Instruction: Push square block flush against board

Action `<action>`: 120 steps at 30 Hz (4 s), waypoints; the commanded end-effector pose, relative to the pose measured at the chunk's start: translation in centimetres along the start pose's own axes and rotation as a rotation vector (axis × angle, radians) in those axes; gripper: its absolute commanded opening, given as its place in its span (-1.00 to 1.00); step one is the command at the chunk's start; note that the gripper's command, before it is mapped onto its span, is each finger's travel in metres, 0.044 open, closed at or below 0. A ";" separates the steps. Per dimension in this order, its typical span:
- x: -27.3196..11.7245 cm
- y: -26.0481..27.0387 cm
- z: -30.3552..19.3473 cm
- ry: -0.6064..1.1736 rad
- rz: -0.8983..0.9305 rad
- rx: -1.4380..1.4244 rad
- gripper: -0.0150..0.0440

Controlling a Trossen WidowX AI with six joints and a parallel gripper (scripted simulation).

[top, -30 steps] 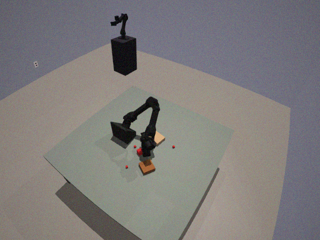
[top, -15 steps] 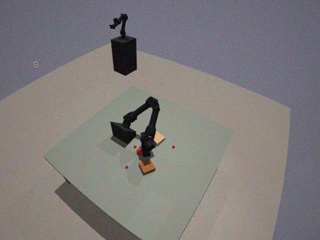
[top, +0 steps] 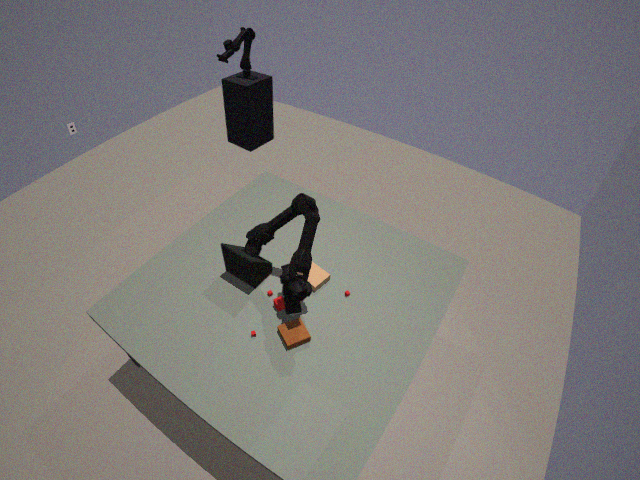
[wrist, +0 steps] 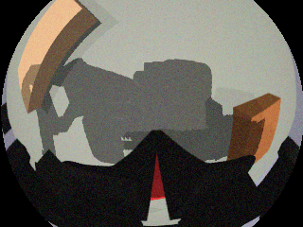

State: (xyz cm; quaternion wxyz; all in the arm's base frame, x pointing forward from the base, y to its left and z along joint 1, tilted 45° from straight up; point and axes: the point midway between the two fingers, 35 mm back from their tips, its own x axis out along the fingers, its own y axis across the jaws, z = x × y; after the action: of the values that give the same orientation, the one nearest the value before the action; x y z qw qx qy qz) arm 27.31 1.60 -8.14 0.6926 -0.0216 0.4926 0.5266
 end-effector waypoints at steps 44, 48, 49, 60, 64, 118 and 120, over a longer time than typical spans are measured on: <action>-5.5 0.0 3.7 0.005 -0.004 0.001 -0.49; -5.5 0.1 0.4 0.007 -0.005 0.036 -0.49; -5.5 0.1 0.4 0.007 -0.005 0.036 -0.49; 0.0 0.2 0.4 0.004 -0.002 0.036 -0.49; 0.0 0.1 0.2 0.005 -0.003 0.036 -0.49; -0.2 0.2 -7.6 0.011 -0.008 0.038 -0.49; -0.2 0.2 -7.8 0.011 -0.007 0.038 -0.49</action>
State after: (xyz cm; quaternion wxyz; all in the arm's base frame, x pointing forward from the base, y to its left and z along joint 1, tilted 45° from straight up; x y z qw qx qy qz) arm 22.54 -2.43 -11.61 0.6937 -0.0128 0.5041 0.5144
